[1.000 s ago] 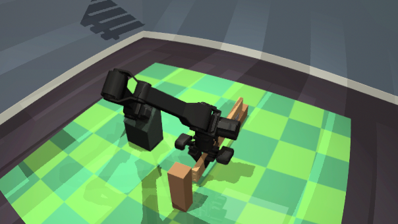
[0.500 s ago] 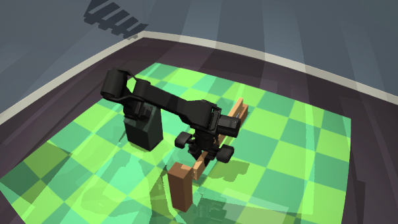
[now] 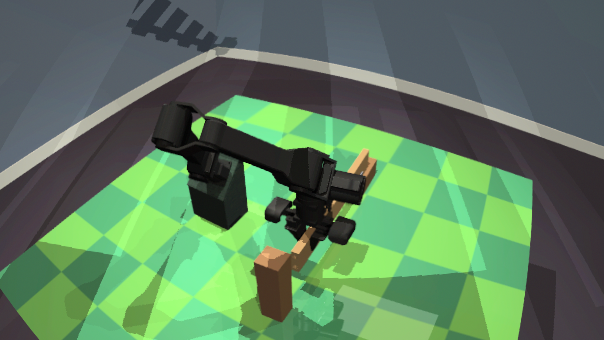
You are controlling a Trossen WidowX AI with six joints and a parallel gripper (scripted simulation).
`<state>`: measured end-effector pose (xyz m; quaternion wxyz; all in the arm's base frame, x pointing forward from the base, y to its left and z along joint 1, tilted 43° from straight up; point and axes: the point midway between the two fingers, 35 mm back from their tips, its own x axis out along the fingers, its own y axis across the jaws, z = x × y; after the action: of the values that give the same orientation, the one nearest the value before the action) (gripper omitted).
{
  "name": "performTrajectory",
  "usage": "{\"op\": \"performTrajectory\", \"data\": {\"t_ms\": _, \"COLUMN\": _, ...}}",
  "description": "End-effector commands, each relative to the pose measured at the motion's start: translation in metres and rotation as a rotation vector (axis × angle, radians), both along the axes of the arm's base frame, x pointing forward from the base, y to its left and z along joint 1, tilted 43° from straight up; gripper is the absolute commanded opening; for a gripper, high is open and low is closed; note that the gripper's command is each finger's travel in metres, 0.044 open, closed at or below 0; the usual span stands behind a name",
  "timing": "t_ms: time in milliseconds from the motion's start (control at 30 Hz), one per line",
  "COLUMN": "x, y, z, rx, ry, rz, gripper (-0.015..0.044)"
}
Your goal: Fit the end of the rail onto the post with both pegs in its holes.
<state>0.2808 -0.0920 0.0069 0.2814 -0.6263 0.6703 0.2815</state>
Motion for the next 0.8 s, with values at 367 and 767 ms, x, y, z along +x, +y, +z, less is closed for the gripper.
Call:
{"op": "performTrajectory", "data": {"t_ms": 367, "x": 0.0023, "y": 0.0056, "z": 0.0039, "rx": 0.012, "ry": -0.006, "rz": 0.001, "gripper": 0.0000}}
{"op": "performTrajectory", "data": {"t_ms": 767, "x": 0.0017, "y": 0.0039, "z": 0.0021, "rx": 0.012, "ry": -0.006, "rz": 0.001, "gripper": 0.0000}}
